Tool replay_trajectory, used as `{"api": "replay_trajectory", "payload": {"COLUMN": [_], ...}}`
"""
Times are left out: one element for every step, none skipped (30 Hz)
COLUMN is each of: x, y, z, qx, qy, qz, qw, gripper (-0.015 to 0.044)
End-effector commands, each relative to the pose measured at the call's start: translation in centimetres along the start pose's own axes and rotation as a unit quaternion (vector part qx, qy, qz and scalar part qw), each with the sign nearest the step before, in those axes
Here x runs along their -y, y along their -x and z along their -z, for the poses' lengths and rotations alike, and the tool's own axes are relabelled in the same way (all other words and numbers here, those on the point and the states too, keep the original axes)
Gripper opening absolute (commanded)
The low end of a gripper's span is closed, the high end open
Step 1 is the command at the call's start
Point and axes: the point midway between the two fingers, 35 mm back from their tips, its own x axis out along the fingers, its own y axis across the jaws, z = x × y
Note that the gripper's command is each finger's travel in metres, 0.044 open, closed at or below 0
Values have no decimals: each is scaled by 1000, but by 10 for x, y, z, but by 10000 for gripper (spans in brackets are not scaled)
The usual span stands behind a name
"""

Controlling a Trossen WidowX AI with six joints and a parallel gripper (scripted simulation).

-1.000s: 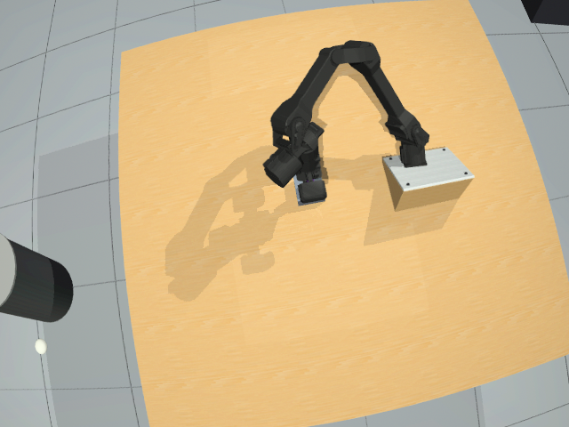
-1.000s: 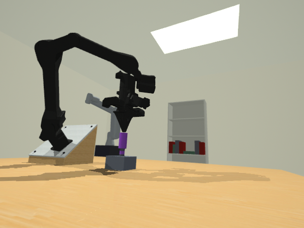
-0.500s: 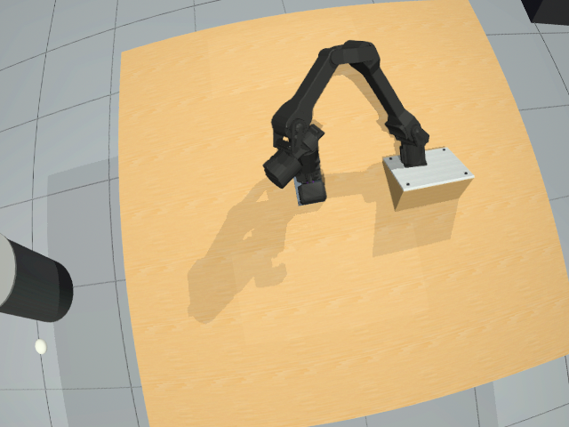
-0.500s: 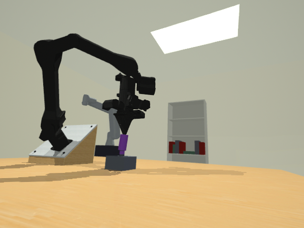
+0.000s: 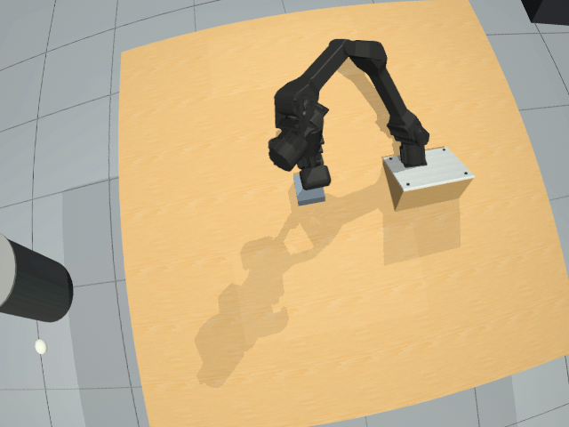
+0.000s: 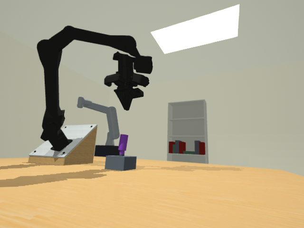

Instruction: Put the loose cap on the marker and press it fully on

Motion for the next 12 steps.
{"api": "replay_trajectory", "payload": {"x": [1,1,1,1,1,1,1,1,1,1,1,1], "y": [2,2,2,2,2,2,2,2,2,2,2,2], "z": [1,1,1,1,1,1,1,1,1,1,1,1], "qx": [-4,-4,-4,-4,-4,-4,-4,-4,-4,-4,-4,-4], "qy": [-2,-2,-2,-2,-2,-2,-2,-2,-2,-2,-2,-2], "qz": [-1,-1,-1,-1,-1,-1,-1,-1,-1,-1,-1,-1], "qw": [1000,1000,1000,1000,1000,1000,1000,1000,1000,1000,1000,1000], "gripper": [131,157,184,210,236,262,289,315,341,368,394,420]}}
